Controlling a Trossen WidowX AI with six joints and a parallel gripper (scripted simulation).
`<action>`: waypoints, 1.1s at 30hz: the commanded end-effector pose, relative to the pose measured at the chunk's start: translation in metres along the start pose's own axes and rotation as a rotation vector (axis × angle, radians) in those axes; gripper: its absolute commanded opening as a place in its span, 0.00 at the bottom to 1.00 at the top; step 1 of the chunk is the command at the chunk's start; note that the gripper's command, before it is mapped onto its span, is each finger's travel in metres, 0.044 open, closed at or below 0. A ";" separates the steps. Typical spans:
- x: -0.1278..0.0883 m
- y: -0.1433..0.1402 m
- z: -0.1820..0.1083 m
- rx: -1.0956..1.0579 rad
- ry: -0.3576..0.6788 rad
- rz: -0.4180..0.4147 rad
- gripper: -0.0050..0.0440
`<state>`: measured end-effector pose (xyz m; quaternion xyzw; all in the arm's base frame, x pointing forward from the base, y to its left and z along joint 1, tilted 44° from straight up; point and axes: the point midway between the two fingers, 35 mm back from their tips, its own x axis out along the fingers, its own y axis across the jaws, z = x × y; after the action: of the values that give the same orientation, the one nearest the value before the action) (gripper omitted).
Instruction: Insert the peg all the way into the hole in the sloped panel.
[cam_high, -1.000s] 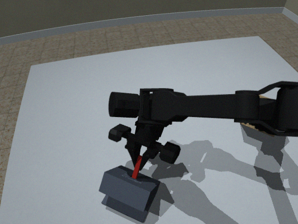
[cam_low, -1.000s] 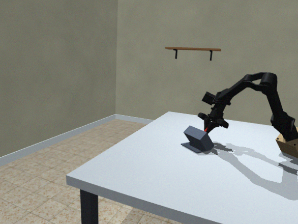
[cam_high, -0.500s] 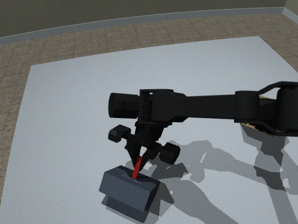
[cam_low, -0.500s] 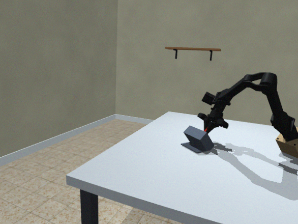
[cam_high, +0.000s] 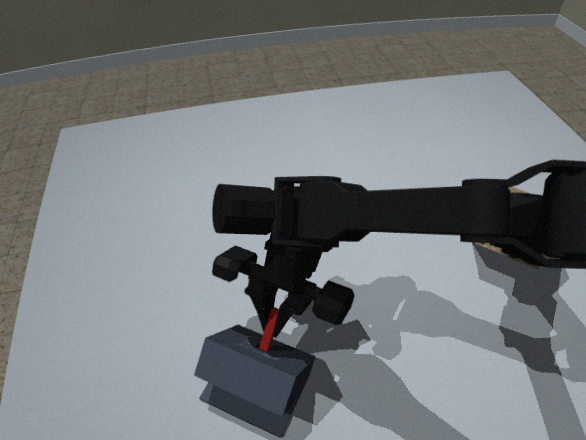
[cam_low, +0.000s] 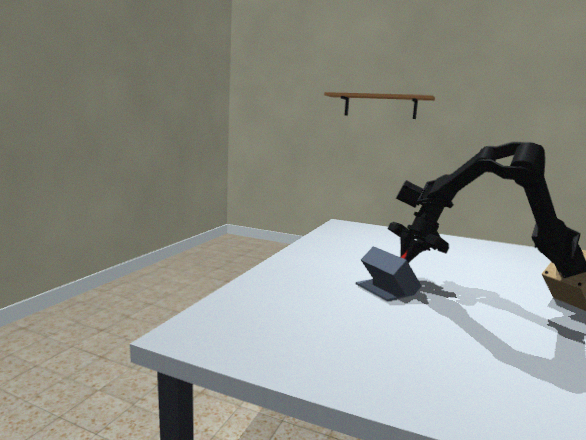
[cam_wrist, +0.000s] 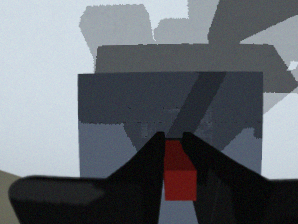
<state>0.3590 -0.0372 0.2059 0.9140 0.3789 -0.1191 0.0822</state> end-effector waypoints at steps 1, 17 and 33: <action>-0.001 0.000 -0.005 -0.015 0.003 0.008 0.10; -0.001 0.000 -0.006 -0.018 0.006 0.007 0.10; -0.001 0.000 -0.006 -0.018 0.006 0.007 0.49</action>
<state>0.3601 -0.0360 0.2061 0.9141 0.3789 -0.1190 0.0824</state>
